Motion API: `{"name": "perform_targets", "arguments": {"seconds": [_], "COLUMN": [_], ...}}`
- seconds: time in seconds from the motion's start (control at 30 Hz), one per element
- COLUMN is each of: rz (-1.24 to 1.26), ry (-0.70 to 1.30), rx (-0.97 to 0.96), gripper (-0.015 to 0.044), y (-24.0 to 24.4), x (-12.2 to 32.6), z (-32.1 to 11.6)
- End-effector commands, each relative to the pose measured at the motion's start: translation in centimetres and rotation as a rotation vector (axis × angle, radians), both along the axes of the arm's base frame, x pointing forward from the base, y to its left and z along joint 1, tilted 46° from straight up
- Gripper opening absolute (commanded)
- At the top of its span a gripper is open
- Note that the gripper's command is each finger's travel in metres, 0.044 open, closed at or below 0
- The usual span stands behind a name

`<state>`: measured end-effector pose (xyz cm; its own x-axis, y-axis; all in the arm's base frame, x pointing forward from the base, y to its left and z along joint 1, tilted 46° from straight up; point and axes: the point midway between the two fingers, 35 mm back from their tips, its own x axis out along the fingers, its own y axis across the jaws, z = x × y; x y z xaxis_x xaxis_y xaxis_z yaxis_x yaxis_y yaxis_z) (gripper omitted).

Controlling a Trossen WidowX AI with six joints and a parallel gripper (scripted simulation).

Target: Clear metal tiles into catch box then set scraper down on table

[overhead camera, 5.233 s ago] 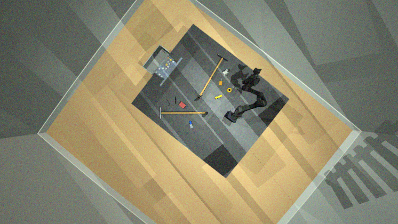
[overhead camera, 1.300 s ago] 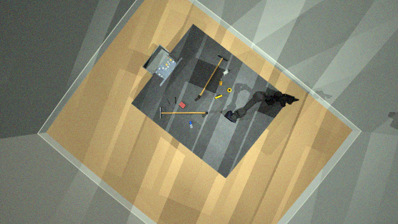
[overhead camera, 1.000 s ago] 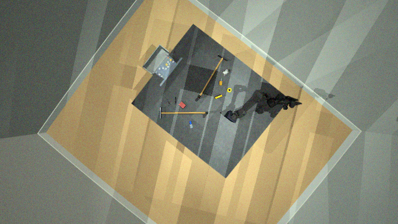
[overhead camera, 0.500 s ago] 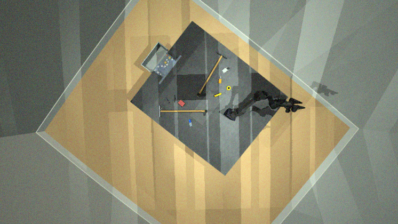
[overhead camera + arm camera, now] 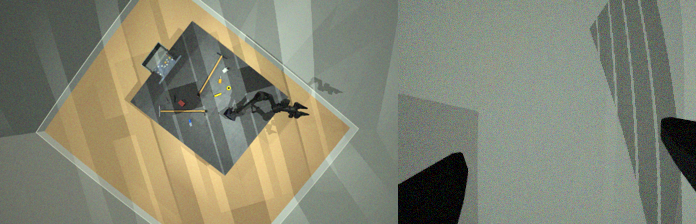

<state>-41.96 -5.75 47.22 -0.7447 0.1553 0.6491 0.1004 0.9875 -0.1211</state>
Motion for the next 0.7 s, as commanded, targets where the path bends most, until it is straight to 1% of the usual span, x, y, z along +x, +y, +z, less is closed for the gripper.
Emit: {"name": "perform_targets", "arguments": {"seconds": [0.0, 0.13, 0.23, 0.67], "rz": [0.000, -0.002, -0.001, 0.074], "ry": [0.011, 0.018, 0.017, -0.051], "rx": [-0.038, -0.067, -0.068, 0.021], "gripper": [0.0440, 0.0440, 0.0440, 0.0440], "y": [2.0, 3.6, 3.6, -2.9], "x": [-0.6, -1.0, -1.0, -0.7], "z": [0.1, 0.1, 0.1, -0.7]}}
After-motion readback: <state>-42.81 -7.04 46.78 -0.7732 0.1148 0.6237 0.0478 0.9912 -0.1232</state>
